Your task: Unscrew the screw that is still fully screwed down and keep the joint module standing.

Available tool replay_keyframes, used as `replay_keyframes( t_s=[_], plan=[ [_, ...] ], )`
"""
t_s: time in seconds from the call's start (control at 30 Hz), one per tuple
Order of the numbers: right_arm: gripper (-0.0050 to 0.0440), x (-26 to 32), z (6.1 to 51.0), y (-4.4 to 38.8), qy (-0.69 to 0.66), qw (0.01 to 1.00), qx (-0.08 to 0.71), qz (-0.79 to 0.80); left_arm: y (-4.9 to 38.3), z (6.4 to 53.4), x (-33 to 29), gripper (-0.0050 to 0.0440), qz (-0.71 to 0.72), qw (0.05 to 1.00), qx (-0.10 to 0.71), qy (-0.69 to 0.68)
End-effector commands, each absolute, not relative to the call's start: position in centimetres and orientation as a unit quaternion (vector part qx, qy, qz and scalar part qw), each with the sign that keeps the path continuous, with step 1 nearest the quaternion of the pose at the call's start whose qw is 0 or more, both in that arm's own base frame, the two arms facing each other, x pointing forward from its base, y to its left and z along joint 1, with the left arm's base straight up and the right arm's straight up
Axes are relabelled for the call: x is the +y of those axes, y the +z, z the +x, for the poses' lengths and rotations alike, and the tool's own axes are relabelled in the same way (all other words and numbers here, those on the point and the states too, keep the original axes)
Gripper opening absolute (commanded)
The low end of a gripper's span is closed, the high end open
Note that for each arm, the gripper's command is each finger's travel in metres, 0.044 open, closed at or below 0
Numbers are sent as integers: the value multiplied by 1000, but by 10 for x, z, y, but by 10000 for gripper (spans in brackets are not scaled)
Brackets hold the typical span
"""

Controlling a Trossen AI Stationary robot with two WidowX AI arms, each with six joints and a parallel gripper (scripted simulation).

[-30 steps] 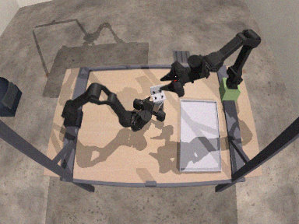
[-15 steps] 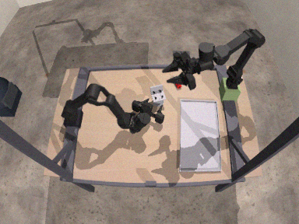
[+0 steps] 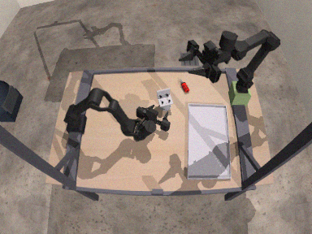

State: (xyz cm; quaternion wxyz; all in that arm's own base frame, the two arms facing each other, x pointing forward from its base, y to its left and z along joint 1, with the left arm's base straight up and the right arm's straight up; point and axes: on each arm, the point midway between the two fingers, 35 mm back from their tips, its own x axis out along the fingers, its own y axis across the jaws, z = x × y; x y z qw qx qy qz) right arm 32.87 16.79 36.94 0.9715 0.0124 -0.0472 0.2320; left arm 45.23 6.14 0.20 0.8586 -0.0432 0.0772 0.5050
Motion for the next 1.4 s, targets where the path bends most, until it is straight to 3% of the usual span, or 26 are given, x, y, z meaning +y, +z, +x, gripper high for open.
replay_keyframes(
  t_s=[0.0, 1.0, 1.37],
  plan=[
    [300, 166, 327, 380, 232, 971, -60, 14, 17, 453, 59, 400, -54, 858, 64, 506],
    [300, 166, 327, 380, 232, 971, -60, 14, 14, 450, 52, 400, -52, 859, 67, 505],
    [300, 166, 327, 380, 232, 971, -60, 14, 78, 458, 51, 400, -63, 860, 56, 504]
  ],
)
